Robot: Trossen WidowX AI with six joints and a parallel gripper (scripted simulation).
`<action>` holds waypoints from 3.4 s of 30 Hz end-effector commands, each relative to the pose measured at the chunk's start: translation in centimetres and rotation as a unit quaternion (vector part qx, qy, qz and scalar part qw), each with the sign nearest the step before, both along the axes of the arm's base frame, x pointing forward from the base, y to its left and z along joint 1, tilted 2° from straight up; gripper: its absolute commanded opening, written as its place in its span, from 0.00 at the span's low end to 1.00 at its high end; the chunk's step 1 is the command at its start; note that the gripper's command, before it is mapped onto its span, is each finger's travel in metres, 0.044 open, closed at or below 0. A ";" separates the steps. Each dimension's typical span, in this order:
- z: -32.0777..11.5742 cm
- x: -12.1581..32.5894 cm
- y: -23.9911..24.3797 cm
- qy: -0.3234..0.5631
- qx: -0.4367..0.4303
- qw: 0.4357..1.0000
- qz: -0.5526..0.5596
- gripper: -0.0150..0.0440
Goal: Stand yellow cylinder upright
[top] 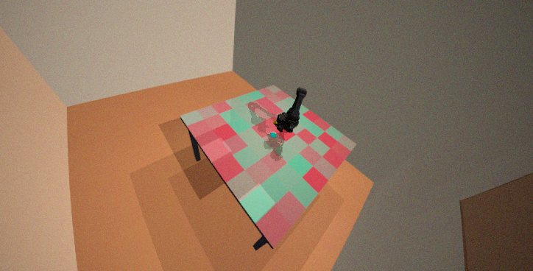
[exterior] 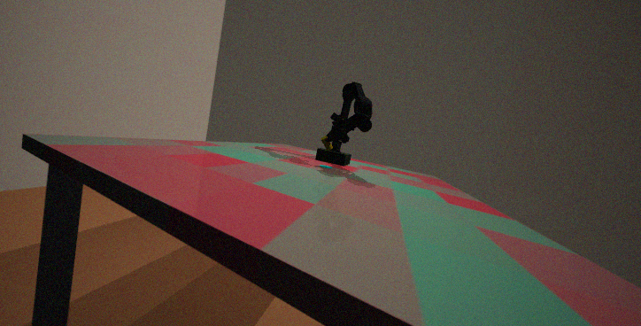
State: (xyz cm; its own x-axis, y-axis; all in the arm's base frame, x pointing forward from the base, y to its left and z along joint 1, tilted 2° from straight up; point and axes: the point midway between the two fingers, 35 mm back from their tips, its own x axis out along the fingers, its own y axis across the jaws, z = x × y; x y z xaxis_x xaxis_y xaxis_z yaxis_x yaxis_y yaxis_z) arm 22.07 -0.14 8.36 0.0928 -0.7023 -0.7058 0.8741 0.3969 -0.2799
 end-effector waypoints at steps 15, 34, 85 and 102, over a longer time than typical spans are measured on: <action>0.2 0.1 0.1 -0.041 -0.048 0.998 0.016 0.43; 0.6 0.2 0.5 -0.090 -0.092 0.991 0.039 0.43; 2.1 0.7 2.6 -0.242 -0.169 0.947 0.129 0.43; 2.5 0.8 3.3 -0.281 -0.177 0.930 0.156 0.43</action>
